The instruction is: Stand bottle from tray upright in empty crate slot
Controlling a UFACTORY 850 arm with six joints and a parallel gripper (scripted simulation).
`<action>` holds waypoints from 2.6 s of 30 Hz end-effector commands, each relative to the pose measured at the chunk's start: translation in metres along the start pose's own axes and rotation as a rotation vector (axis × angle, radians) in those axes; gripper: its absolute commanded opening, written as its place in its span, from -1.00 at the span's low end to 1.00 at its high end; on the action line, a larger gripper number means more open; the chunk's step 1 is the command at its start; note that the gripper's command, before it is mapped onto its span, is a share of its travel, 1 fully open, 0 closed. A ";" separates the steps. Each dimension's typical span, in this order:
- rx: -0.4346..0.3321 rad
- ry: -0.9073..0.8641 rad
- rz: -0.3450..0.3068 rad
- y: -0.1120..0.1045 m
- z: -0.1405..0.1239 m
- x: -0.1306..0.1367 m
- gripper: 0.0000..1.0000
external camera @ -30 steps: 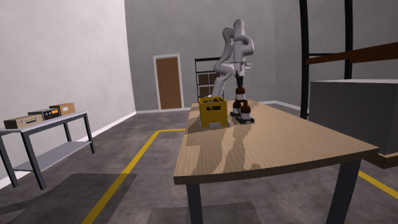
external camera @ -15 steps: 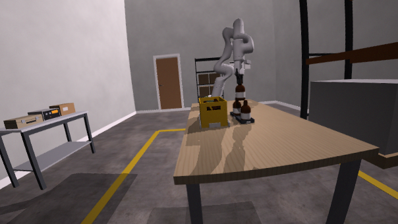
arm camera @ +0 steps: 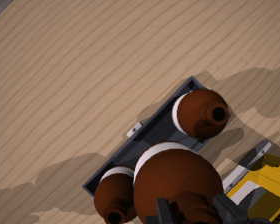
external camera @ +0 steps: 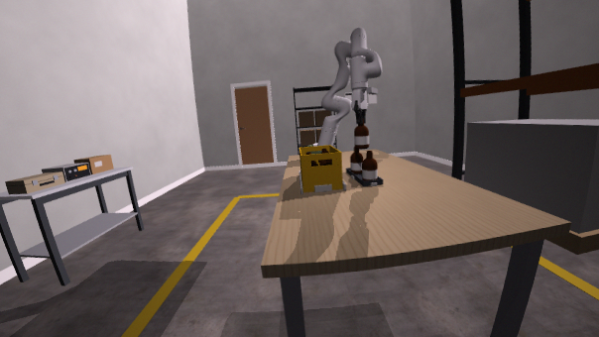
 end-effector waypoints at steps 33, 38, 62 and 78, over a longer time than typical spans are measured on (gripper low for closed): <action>0.001 0.000 -0.002 -0.007 0.000 0.000 -1.00; 0.001 0.000 -0.002 -0.012 0.000 0.000 -1.00; 0.001 0.000 -0.002 -0.025 0.000 0.000 -1.00; 0.001 0.000 -0.002 -0.025 0.000 0.000 -1.00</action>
Point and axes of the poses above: the point where the finger pads meet when closed, its own y axis out along the fingers, its own x axis across the jaws, z = x × y, the point moved 10 cm from there along -y, back along the fingers, and after that the axes turned 2 degrees about -y, right-handed, at the moved point
